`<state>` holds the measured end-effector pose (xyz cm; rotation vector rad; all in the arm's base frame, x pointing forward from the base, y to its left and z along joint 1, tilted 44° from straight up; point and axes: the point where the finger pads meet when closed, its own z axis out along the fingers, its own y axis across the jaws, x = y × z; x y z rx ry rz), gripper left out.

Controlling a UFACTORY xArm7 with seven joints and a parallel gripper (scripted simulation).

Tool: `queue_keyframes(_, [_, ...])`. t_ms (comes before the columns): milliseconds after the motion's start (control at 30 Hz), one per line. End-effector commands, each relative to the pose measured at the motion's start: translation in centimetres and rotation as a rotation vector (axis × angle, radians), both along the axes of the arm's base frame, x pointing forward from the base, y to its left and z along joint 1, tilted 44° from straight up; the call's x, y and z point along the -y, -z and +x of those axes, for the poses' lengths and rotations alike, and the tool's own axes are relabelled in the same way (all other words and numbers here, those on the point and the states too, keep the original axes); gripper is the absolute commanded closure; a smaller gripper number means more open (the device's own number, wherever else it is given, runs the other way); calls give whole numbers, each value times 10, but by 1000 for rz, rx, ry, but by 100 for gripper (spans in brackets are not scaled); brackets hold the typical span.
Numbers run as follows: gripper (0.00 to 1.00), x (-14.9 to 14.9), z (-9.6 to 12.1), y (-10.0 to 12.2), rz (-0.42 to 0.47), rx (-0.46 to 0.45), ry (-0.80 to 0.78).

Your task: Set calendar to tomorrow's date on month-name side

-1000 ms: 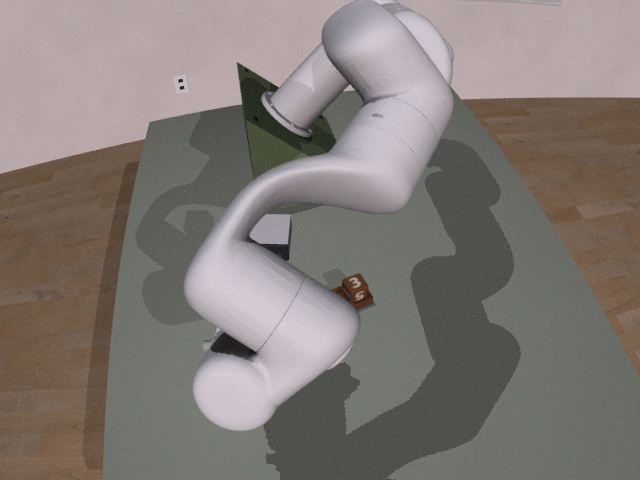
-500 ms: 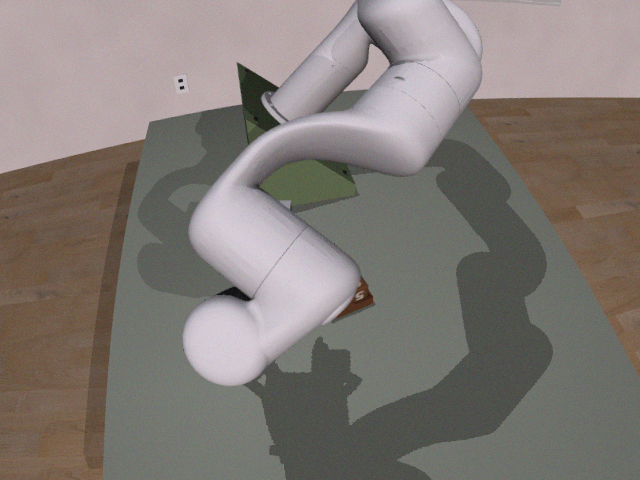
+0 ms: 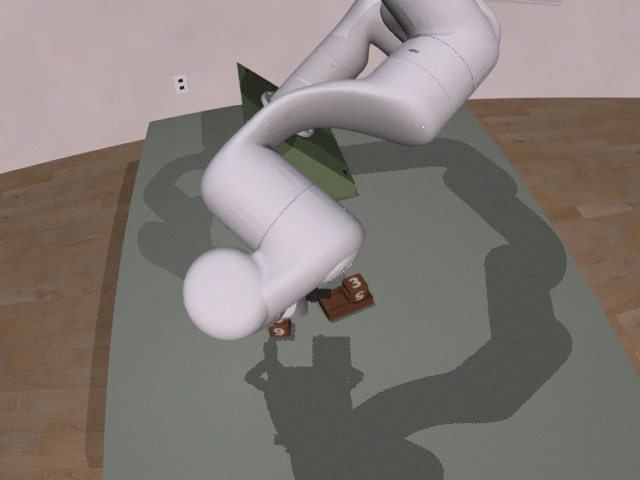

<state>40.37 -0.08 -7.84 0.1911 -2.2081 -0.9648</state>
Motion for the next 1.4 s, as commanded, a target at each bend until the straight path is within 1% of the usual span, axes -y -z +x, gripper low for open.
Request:
queue_keyframes(0, [31,3,0,-2,-25,104,96])
queue_keyframes(67, [31,4,-1,-2,-32,126,118])
queue_keyframes(333, [31,4,-3,-4,-33,141,131])
queue_keyframes(600, [31,5,-5,-5,-60,287,272])
queue_keyframes(900, [31,5,-7,-6,-65,312,297])
queue_keyframes(1167, [31,5,-9,-6,-92,459,438])
queue_keyframes(1367, [31,6,-13,-7,-99,472,451])
